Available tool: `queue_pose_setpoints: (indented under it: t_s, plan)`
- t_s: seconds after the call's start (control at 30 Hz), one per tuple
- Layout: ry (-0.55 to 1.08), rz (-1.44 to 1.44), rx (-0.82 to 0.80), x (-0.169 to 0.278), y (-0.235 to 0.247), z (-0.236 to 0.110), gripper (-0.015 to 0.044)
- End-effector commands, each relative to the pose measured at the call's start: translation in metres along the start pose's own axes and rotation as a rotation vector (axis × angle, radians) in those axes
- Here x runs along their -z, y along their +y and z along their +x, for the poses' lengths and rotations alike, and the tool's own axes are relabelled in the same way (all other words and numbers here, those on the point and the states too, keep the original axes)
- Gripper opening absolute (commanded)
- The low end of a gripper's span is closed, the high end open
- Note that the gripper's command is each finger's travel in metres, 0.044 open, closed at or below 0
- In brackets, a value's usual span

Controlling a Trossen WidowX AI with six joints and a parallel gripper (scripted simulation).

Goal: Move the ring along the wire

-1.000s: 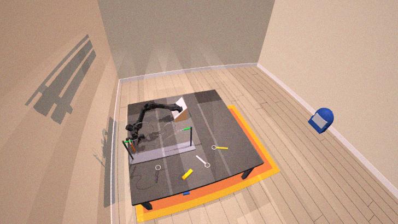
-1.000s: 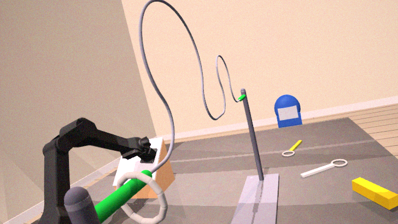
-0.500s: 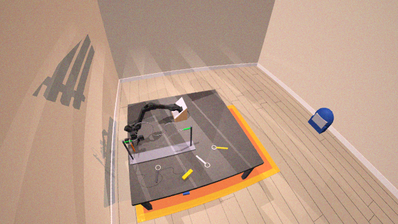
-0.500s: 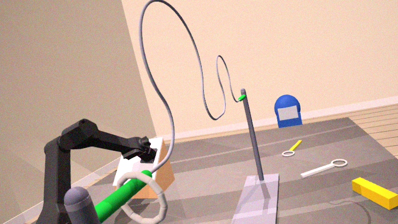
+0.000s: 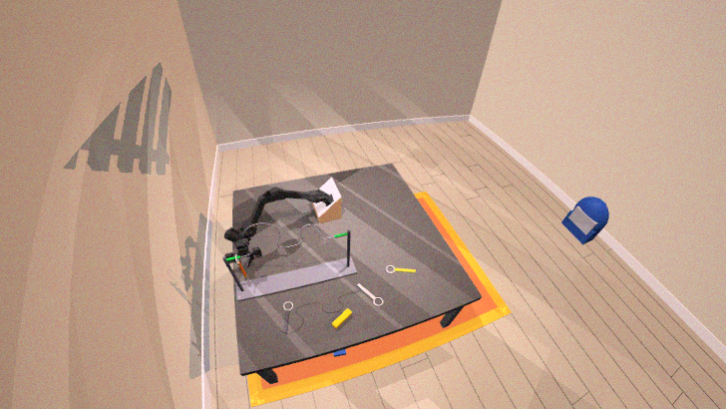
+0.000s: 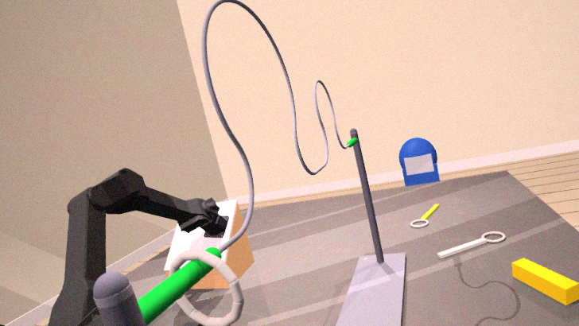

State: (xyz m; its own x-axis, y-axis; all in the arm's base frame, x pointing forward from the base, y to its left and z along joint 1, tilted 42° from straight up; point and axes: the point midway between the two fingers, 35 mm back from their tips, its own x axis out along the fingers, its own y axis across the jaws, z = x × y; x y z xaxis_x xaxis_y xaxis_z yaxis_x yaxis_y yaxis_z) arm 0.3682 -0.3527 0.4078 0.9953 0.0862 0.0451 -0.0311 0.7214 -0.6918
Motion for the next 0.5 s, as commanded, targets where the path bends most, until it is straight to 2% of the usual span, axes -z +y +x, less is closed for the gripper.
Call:
queue_pose_setpoints:
  t_s: [0.0, 0.47]
  plan:
    - [-0.004, -0.007, 0.000, -0.002, -0.001, 0.008, 0.0160]
    - [-0.006, -0.006, 0.001, -0.003, -0.002, 0.030, 0.0160]
